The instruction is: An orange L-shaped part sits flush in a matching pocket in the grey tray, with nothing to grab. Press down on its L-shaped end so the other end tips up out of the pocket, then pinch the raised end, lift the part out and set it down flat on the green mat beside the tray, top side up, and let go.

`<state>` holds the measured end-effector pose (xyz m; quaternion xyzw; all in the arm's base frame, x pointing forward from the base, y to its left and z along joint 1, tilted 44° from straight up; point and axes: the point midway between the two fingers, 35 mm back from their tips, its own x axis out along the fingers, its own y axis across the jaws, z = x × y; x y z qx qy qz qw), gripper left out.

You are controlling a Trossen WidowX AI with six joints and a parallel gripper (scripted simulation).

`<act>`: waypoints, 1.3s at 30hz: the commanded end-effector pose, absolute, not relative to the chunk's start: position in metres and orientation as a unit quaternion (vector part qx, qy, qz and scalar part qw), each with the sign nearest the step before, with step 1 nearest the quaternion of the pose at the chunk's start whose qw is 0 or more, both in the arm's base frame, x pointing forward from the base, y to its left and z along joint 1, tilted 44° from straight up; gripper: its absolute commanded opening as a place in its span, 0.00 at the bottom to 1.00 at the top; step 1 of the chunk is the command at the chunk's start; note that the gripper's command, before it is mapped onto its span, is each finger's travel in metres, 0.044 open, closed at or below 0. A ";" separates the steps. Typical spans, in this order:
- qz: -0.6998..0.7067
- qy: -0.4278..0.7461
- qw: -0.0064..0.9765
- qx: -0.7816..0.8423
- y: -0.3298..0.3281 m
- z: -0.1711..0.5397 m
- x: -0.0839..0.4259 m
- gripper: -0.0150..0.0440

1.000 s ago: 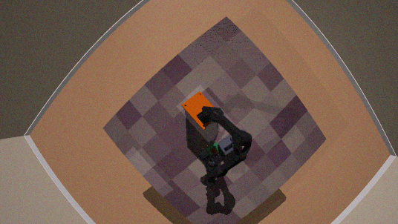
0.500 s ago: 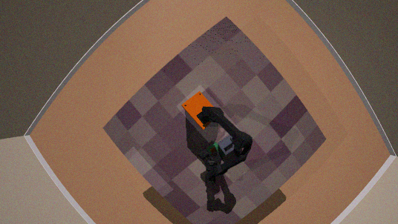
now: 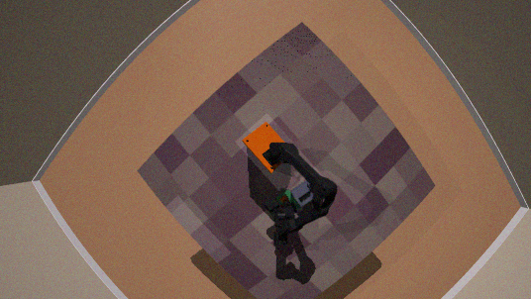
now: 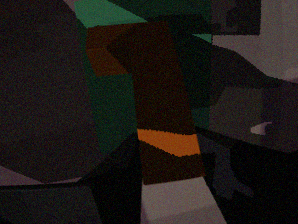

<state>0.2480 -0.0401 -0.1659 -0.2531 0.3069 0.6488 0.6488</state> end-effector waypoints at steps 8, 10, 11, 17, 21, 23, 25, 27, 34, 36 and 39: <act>0.649 0.307 0.649 -0.253 -0.040 -0.166 0.248 0.25; 0.649 0.307 0.649 -0.253 -0.040 -0.166 0.248 0.34; 0.649 0.307 0.649 -0.253 -0.040 -0.166 0.248 0.39; 0.649 0.307 0.649 -0.253 -0.040 -0.166 0.248 0.65; 0.648 0.308 0.649 -0.253 -0.063 -0.144 0.252 0.83; 0.647 0.308 0.650 -0.253 -0.084 -0.123 0.253 0.92; 0.647 0.308 0.650 -0.252 -0.100 -0.104 0.251 0.93; 0.647 0.308 0.650 -0.252 -0.102 -0.101 0.251 0.93; 0.640 0.308 0.656 -0.255 -0.101 -0.106 0.254 0.93; 0.640 0.308 0.656 -0.255 -0.101 -0.106 0.254 0.93; 0.640 0.308 0.656 -0.255 -0.101 -0.106 0.254 0.93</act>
